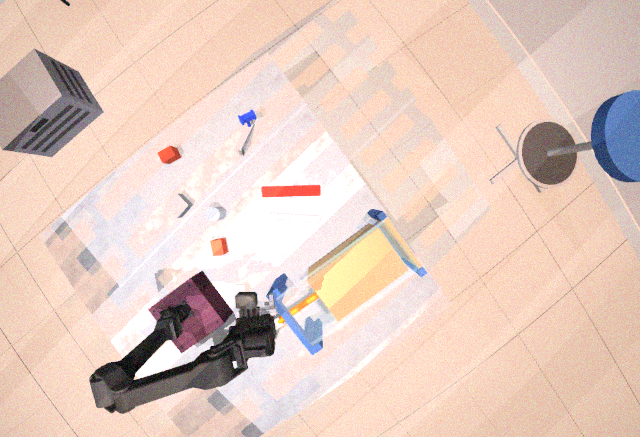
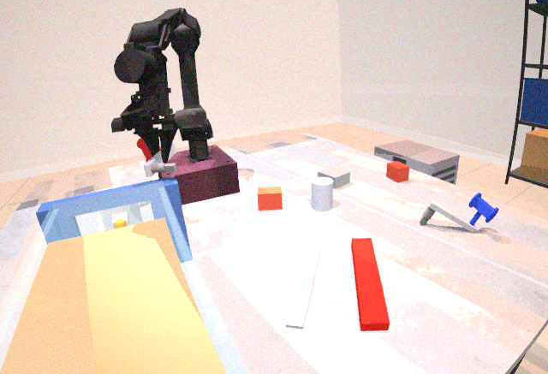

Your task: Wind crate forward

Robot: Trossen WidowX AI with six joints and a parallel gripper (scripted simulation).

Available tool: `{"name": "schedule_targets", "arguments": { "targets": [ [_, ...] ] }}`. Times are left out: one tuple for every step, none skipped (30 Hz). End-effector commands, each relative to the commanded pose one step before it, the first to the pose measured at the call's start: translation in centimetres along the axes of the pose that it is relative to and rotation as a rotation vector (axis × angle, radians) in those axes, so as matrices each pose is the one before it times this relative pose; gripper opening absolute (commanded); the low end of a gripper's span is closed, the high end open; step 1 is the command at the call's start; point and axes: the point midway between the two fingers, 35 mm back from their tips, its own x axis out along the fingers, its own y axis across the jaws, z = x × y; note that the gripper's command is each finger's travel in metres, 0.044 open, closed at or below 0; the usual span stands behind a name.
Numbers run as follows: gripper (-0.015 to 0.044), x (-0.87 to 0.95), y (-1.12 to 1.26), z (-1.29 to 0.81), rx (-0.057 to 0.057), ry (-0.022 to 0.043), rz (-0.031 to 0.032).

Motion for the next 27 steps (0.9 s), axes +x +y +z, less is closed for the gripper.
{"name": "schedule_targets", "arguments": {
  "targets": [
    [0.0,-0.156,-1.851,-0.695,-0.0164,0.00363,0.00019],
    [0.0,0.03,-0.499,-0.185,-0.005,0.00304,-0.00269],
    [0.0,0.034,-0.531,-0.212,-0.0054,0.00335,-0.00277],
    [0.0,0.035,-0.522,-0.224,-0.0054,0.00341,-0.00263],
    [0.0,0.036,-0.513,-0.236,-0.0054,0.00347,-0.00248],
    [0.0,0.038,-0.504,-0.247,-0.0054,0.00352,-0.00234],
    [0.0,0.039,-0.494,-0.258,-0.0054,0.00357,-0.00219],
    [0.0,0.04,-0.485,-0.269,-0.0053,0.00361,-0.00204],
    [0.0,0.042,-0.475,-0.279,-0.0053,0.00365,-0.0019],
    [0.0,0.043,-0.465,-0.29,-0.0053,0.00369,-0.00175],
    [0.0,0.044,-0.454,-0.299,-0.0053,0.00372,-0.0016],
    [0.0,0.045,-0.444,-0.309,-0.0053,0.00374,-0.00145],
    [0.0,0.047,-0.433,-0.318,-0.0053,0.00376,-0.0013],
    [0.0,0.048,-0.422,-0.327,-0.0053,0.00377,-0.00115],
    [0.0,0.049,-0.411,-0.335,-0.0053,0.00378,-0.001],
    [0.0,0.05,-0.4,-0.344,-0.0053,0.00379,-0.00085],
    [0.0,0.052,-0.388,-0.351,-0.0053,0.00379,-0.0007],
    [0.0,0.053,-0.377,-0.359,-0.0053,0.00378,-0.00055],
    [0.0,0.054,-0.365,-0.366,-0.0053,0.00377,-0.0004],
    [0.0,0.056,-0.353,-0.373,-0.0053,0.00376,-0.00025],
    [0.0,0.057,-0.341,-0.379,-0.0053,0.00374,-0.00011],
    [0.0,0.058,-0.329,-0.385,-0.0052,0.00371,0.00004],
    [0.0,0.059,-0.317,-0.391,-0.0052,0.00369,0.00018],
    [0.0,0.061,-0.305,-0.396,-0.0052,0.00365,0.00033],
    [0.0,0.062,-0.293,-0.401,-0.0052,0.00361,0.00047],
    [0.0,0.063,-0.28,-0.406,-0.0052,0.00357,0.00061],
    [0.0,0.053,-0.222,-0.338,-0.0043,0.00291,0.00061]
  ]
}}
